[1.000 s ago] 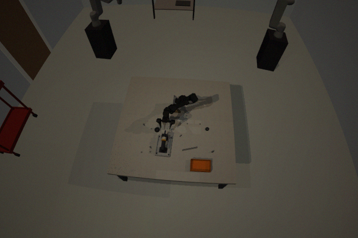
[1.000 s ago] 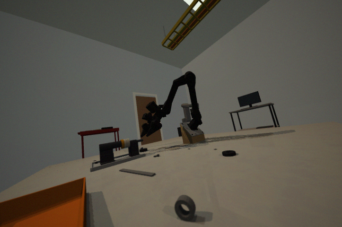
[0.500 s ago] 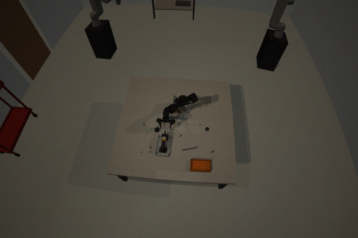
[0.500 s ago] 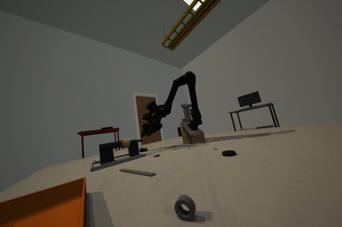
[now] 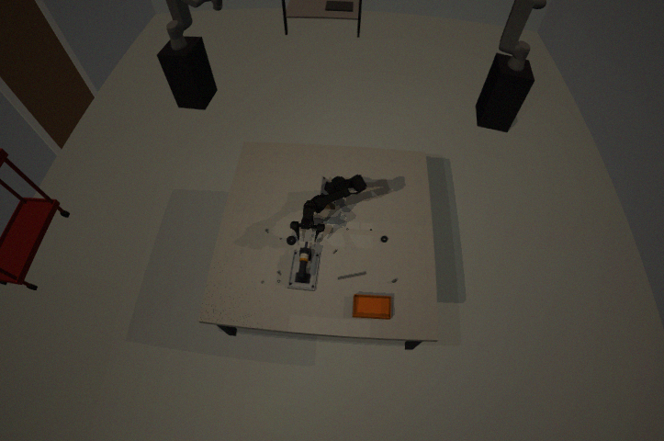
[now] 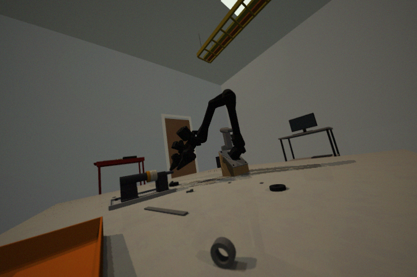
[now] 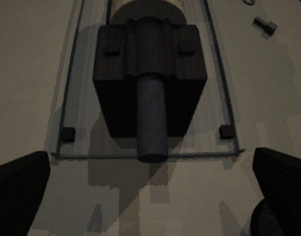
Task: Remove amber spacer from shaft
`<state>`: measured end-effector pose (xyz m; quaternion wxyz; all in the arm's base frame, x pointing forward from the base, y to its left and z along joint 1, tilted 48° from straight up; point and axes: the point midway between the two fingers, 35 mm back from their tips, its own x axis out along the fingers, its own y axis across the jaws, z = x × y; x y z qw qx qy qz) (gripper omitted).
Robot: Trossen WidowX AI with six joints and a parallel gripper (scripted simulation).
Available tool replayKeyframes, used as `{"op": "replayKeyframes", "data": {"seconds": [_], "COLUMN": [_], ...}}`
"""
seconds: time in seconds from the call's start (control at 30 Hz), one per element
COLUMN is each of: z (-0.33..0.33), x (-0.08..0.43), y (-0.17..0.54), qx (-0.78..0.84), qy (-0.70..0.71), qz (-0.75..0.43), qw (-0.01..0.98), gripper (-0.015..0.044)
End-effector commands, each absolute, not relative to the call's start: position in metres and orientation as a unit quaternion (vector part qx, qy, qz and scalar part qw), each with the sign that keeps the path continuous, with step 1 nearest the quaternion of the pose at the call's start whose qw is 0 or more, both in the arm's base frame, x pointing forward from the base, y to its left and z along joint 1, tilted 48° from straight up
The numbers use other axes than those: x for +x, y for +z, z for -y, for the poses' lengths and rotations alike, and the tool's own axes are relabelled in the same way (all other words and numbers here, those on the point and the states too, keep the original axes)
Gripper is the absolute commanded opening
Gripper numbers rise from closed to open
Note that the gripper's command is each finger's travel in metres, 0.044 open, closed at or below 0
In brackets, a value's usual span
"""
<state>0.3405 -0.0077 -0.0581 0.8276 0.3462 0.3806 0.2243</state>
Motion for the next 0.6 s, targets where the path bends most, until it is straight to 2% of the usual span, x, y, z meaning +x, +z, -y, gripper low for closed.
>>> {"op": "replayKeyframes", "data": {"seconds": [0.0,0.57], "z": [0.006,-0.011], "x": [0.346,0.36], "y": [-0.06,-0.07], "qx": [0.345,0.346], "qy": [0.223,0.224], "qz": [-0.379,-0.377], "qw": [0.83,0.83], "gripper": [0.044,0.044]}}
